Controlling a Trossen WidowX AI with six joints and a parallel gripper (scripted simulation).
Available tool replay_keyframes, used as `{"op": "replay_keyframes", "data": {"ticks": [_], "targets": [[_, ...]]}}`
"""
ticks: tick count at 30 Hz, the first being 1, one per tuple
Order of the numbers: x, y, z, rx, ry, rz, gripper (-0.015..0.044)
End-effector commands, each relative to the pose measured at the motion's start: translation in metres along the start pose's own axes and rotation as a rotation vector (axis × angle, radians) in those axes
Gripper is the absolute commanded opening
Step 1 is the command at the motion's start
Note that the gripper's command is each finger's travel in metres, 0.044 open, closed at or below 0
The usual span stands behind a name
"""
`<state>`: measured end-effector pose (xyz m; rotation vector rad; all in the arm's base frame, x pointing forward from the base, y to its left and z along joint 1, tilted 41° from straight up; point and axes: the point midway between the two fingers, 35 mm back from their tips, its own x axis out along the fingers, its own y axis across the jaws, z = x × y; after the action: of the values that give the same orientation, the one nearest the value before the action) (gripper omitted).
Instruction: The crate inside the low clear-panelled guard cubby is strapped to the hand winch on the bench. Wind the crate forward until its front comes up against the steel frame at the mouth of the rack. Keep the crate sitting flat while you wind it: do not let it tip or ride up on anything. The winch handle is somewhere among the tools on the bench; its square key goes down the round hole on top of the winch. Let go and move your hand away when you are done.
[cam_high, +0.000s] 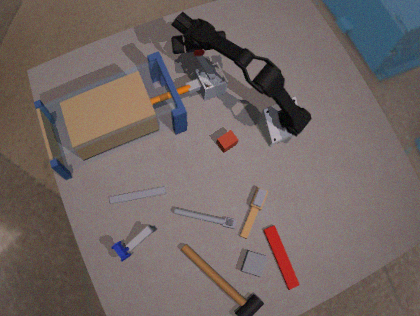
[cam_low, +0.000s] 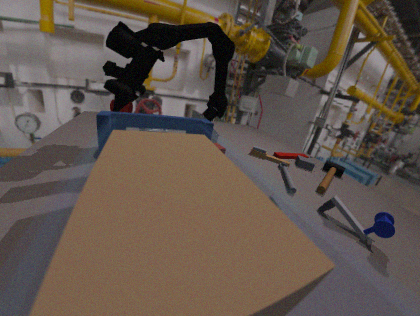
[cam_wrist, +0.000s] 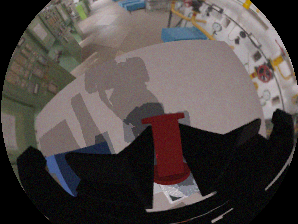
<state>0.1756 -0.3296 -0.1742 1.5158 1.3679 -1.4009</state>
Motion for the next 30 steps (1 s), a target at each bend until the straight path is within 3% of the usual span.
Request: {"op": "replay_keyframes", "data": {"ticks": [1, 30], "targets": [[-0.003, 0.021, -0.015, -0.024, 0.024, 0.03, 0.0], [-0.013, 0.043, -0.034, -0.024, 0.025, 0.031, 0.0]]}}
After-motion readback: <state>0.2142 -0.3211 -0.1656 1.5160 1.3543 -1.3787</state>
